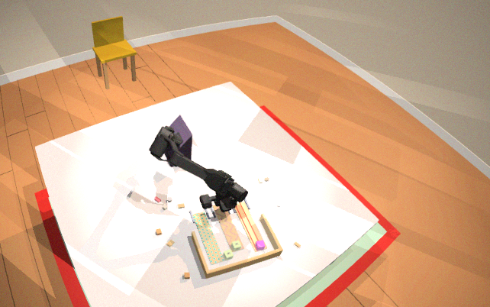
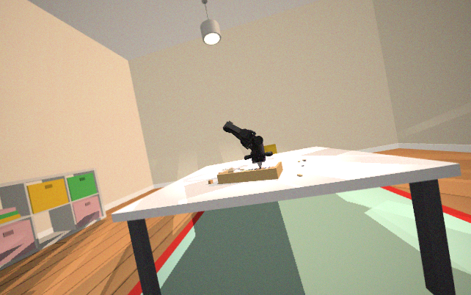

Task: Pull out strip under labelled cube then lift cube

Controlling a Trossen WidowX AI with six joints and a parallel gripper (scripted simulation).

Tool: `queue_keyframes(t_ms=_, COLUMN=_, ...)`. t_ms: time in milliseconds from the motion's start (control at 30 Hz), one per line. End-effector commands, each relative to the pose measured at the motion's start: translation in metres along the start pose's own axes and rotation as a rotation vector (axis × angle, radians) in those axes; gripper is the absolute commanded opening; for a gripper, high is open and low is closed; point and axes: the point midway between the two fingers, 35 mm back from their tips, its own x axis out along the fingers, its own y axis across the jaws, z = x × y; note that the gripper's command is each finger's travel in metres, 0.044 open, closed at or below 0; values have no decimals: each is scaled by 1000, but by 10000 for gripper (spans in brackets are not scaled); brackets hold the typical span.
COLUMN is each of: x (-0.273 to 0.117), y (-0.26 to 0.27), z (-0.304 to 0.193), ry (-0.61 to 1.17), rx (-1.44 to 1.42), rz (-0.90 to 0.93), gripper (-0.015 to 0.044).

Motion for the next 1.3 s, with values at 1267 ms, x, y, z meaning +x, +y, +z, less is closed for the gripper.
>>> queue_keyframes(t_ms=1267, x=6, y=0, z=-69, ry=27, rx=-5, rz=-2, gripper=0)
